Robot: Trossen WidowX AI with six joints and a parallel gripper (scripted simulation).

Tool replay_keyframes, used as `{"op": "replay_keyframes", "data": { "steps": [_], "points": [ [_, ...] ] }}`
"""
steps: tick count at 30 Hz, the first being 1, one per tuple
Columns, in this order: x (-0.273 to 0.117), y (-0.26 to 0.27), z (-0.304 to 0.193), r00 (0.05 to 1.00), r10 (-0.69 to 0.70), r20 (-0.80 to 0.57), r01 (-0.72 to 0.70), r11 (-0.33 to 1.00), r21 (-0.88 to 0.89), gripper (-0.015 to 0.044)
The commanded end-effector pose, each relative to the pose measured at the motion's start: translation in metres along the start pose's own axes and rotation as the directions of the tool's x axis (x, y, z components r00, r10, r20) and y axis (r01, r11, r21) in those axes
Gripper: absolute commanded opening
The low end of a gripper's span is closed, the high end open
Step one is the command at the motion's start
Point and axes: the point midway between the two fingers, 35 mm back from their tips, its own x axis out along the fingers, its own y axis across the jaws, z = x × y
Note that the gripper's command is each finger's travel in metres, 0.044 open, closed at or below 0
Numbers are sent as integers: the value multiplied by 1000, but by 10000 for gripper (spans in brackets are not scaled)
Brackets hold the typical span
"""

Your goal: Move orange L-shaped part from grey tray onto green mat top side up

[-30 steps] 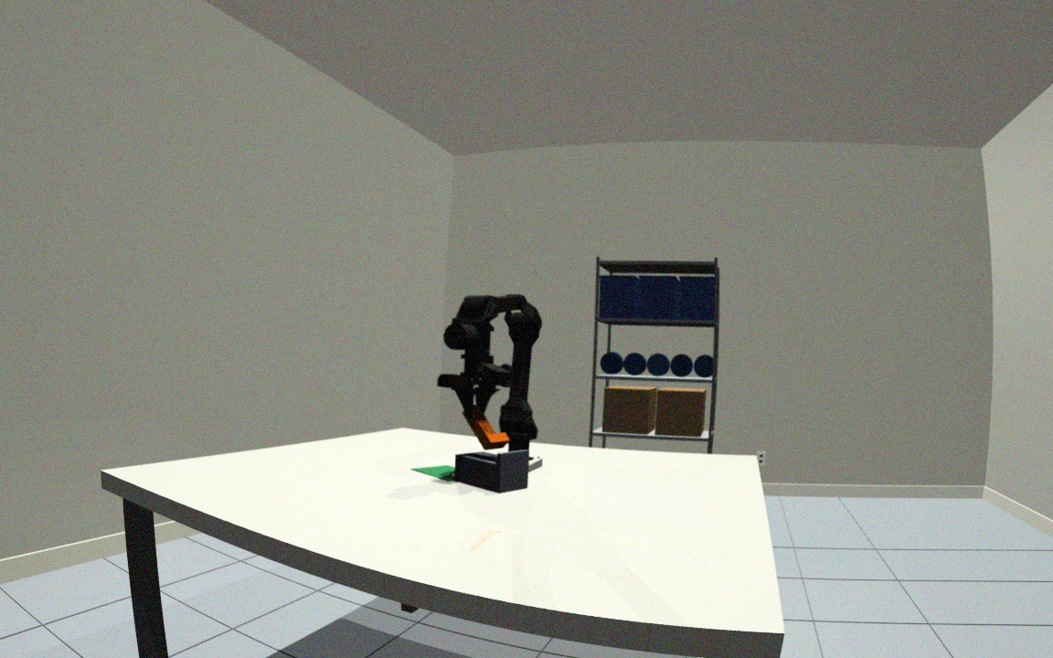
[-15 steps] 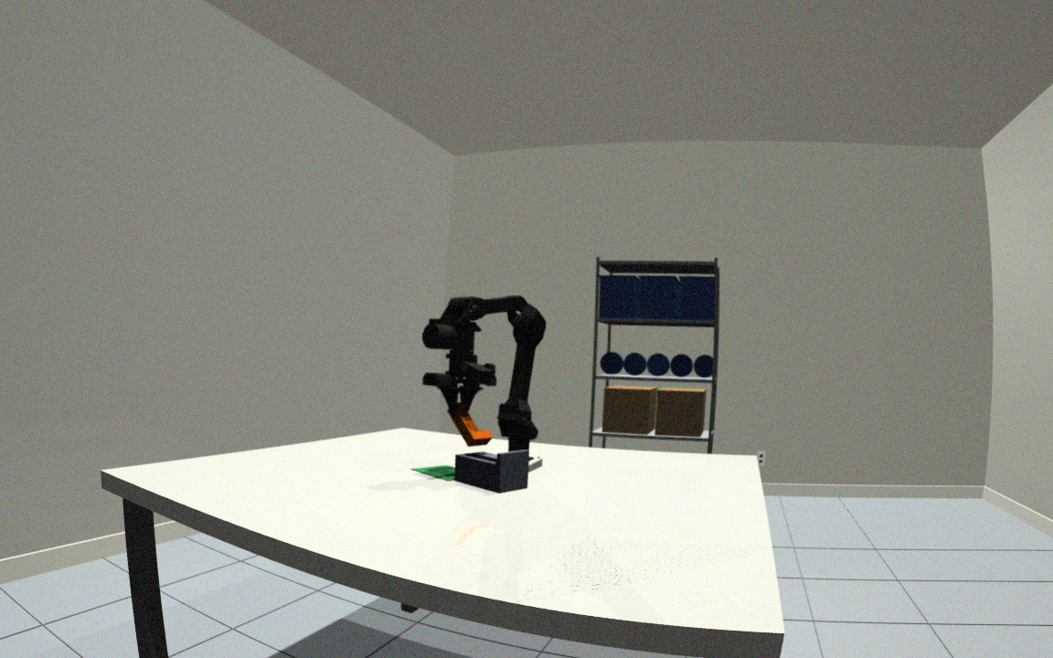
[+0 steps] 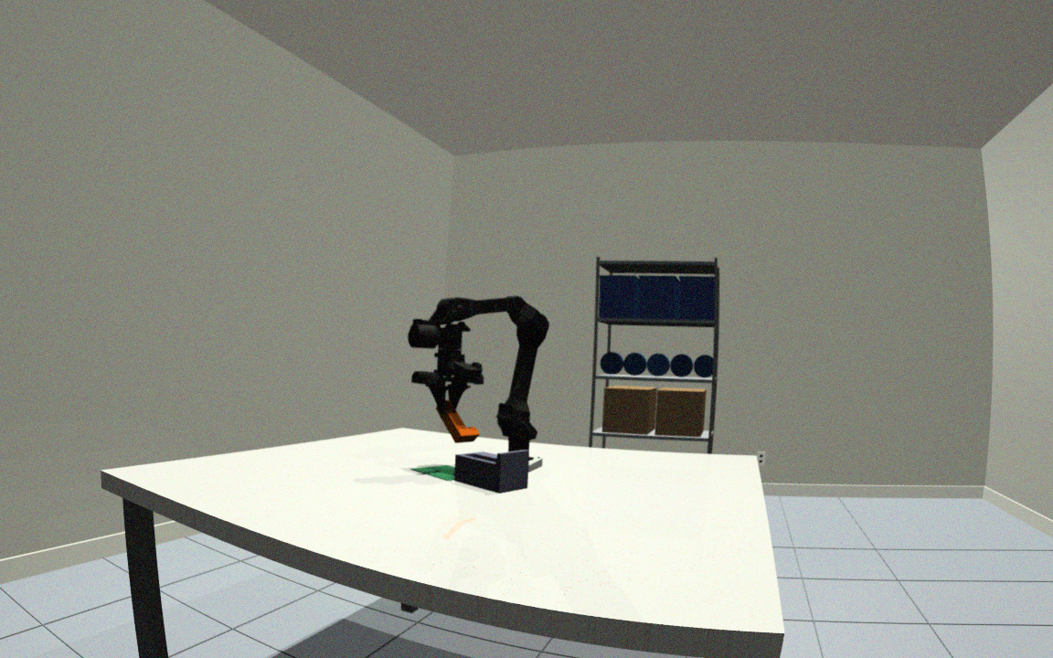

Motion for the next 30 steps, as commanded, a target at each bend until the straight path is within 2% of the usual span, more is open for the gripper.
{"op": "replay_keyframes", "data": {
  "steps": [1, 5, 30],
  "points": [
    [-1, 3, -11, 1000, -1, 3, 1, 1000, -5, 0],
    [-1, 6, -23, 1000, -1, 2, 1, 1000, -5, 0],
    [32, 5, -24, 1000, -1, 2, 1, 1000, -5, 0]
  ]
}}
